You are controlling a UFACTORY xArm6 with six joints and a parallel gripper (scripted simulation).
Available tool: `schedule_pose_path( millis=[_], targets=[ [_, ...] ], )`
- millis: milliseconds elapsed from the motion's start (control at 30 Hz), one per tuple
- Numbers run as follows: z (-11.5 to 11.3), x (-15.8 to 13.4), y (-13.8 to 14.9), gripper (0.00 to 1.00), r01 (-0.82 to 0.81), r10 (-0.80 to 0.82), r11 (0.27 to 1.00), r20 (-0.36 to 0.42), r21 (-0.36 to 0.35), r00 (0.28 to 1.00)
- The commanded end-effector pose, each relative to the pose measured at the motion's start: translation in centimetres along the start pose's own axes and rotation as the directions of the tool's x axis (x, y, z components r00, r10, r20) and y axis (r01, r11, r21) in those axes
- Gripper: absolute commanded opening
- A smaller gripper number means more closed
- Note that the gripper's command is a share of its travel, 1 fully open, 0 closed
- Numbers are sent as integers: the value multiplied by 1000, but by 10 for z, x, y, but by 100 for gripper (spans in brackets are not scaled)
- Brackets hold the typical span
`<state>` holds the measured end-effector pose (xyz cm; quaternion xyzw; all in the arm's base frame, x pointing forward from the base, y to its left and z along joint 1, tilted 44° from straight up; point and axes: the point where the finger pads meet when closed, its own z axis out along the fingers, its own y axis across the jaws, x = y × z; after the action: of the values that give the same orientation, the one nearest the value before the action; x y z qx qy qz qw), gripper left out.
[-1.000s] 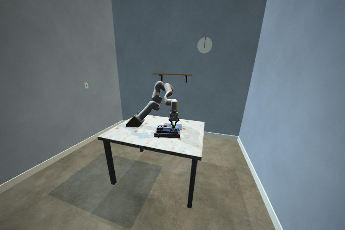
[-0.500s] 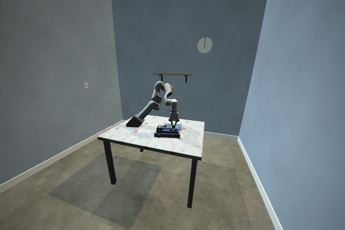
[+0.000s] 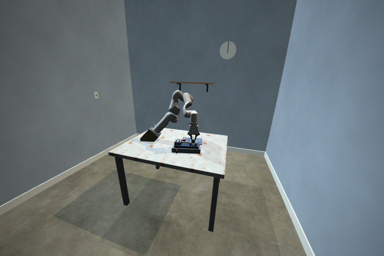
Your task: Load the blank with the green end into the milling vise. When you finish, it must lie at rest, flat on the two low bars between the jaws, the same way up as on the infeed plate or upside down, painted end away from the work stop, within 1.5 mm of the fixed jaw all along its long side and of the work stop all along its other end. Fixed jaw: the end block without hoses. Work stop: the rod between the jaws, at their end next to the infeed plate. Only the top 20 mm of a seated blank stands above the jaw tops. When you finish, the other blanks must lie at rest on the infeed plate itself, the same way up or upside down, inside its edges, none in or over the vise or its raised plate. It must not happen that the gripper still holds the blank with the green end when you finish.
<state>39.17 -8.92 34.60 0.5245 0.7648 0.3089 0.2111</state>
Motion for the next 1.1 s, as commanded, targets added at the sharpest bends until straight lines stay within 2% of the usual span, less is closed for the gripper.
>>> schedule_pose_path(
  millis=[0,1067],
  targets=[
    [-1,0,1,0,1,-1,1000,2,-2,1000],
    [2,0,1,0,1,-1,1000,2,-2,1000]
  ],
)
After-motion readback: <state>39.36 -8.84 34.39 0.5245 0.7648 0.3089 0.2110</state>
